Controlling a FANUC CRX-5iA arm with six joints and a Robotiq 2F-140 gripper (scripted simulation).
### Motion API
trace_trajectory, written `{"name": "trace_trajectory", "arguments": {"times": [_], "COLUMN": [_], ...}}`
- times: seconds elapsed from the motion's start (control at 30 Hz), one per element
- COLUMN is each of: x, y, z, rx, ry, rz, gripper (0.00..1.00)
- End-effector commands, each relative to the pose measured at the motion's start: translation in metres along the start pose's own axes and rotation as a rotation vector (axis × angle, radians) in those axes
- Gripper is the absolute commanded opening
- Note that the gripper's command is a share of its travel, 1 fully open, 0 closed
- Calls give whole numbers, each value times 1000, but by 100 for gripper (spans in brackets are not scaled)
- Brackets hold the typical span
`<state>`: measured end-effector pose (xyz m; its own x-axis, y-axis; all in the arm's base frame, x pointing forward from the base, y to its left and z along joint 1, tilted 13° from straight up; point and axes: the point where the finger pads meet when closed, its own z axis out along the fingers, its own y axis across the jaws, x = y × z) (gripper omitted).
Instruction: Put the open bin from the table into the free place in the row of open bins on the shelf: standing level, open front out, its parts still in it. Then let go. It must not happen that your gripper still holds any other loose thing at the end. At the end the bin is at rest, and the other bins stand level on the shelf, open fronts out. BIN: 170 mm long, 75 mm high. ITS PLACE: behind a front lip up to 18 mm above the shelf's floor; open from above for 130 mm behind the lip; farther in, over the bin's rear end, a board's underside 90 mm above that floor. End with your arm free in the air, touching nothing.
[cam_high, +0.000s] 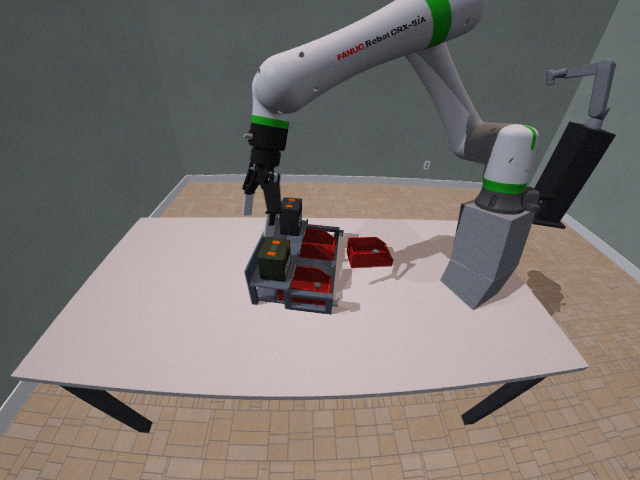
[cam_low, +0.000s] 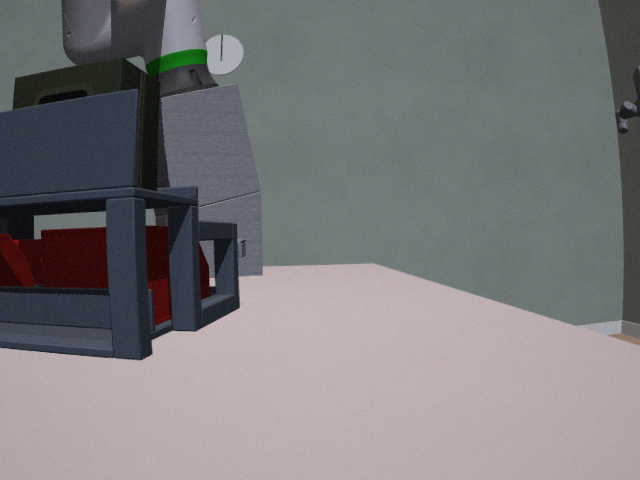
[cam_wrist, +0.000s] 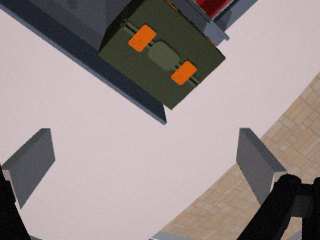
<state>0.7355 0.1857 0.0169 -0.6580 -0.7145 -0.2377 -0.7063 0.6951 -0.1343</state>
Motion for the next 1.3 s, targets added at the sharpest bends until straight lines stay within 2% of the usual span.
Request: {"name": "trace_trajectory", "arguments": {"times": [0.0,1.27], "x": [0,2], "y": [0,-1], "z": [0,-4], "rx": [0,-1], "ry": [0,3], "rz": [0,-27], "gripper": [100,100]}}
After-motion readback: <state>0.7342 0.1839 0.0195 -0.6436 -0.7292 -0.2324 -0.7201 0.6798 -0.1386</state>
